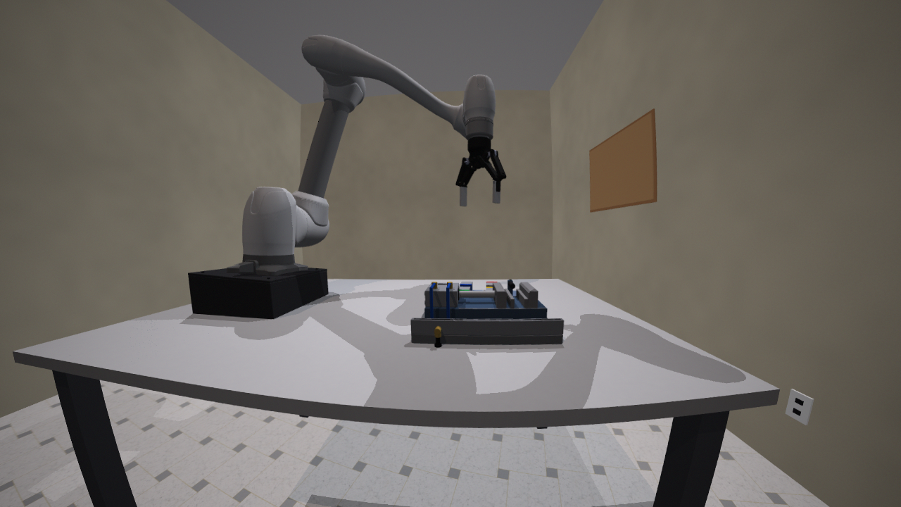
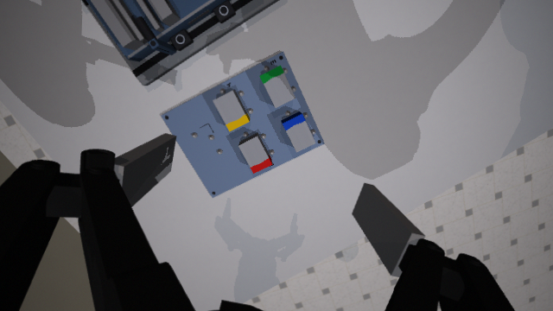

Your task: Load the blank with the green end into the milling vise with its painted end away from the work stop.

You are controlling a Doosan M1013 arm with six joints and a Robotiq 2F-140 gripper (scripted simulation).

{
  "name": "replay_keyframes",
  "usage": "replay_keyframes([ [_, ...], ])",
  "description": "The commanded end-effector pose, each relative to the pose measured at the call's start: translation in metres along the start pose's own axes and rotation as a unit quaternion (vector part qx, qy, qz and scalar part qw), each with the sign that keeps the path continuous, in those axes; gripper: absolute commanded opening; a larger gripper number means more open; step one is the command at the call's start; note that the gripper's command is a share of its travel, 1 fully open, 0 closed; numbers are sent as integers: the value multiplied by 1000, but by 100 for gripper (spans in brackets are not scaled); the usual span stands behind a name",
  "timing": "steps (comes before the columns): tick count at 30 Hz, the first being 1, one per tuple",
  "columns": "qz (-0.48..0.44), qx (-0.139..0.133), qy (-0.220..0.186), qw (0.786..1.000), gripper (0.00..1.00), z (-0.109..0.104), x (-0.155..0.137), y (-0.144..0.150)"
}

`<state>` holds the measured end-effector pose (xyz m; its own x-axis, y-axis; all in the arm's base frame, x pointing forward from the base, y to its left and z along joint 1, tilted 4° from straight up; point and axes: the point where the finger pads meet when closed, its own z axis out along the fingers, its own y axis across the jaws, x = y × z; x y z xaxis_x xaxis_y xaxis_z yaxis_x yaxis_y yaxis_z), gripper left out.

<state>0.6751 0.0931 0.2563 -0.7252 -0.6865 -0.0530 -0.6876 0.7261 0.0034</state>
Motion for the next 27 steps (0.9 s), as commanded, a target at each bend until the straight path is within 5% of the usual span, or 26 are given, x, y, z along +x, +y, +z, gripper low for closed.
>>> replay_keyframes([
  [1, -20, 1, 0, 1000, 100, 0, 0, 0],
  [27, -193, 7, -1, 981, 100, 0, 0, 0],
])
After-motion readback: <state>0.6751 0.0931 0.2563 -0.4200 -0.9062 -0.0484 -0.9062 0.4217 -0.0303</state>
